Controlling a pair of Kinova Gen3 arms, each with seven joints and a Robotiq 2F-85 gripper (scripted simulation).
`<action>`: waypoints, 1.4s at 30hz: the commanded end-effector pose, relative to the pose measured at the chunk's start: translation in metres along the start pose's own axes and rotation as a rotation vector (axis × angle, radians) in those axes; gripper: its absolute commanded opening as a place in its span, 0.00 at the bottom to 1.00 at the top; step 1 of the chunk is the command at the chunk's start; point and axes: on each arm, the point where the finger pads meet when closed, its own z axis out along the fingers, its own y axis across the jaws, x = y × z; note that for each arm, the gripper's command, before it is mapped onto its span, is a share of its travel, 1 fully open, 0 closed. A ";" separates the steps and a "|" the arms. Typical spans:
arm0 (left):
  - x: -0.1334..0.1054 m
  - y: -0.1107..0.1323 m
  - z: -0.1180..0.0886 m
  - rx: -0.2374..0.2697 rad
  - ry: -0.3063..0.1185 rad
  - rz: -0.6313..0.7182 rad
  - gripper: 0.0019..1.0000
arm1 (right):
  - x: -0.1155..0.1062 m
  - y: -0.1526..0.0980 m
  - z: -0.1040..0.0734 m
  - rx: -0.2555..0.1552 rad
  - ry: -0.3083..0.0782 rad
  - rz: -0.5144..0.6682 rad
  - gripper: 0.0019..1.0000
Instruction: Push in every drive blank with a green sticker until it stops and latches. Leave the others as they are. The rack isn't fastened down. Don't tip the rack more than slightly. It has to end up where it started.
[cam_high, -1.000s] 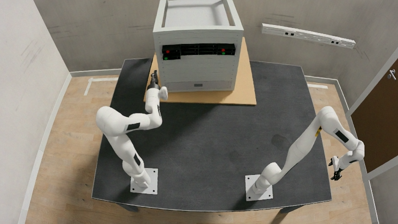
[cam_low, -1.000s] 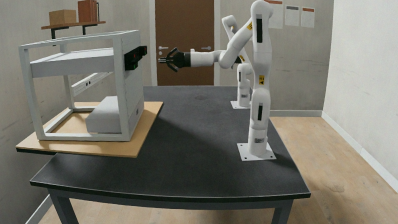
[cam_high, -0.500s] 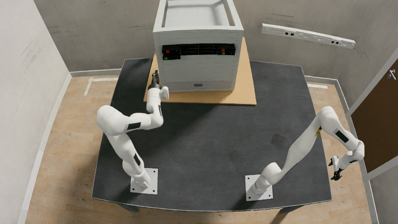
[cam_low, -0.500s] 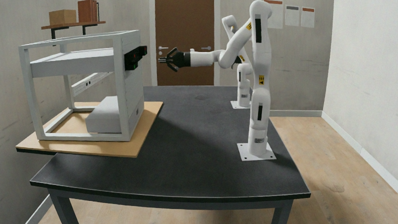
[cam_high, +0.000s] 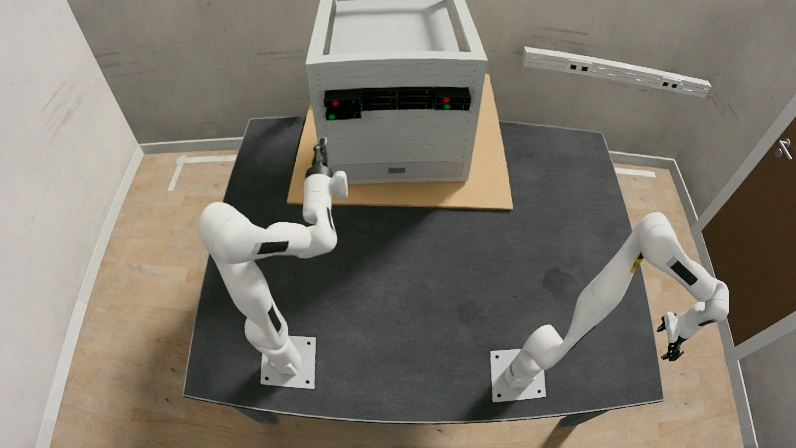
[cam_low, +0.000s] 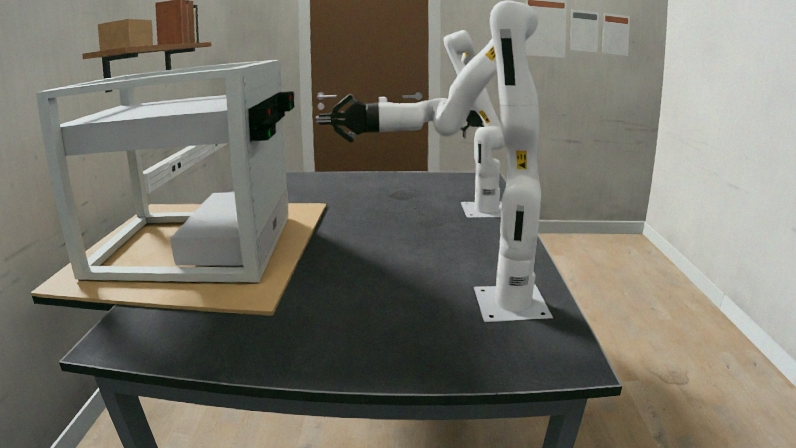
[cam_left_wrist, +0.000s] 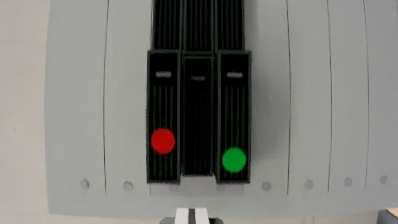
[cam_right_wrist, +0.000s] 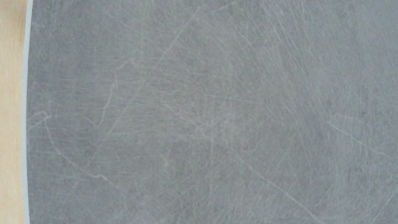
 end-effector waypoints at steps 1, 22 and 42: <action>0.010 -0.001 0.002 0.002 -0.001 -0.001 0.10 | 0.000 0.000 -0.001 0.000 -0.002 0.000 1.00; 0.120 0.002 0.022 0.002 -0.001 -0.001 0.10 | 0.000 0.000 -0.001 0.000 -0.002 0.000 1.00; 0.236 0.005 0.042 0.002 -0.001 -0.001 0.10 | 0.000 0.000 -0.001 0.000 -0.002 0.000 1.00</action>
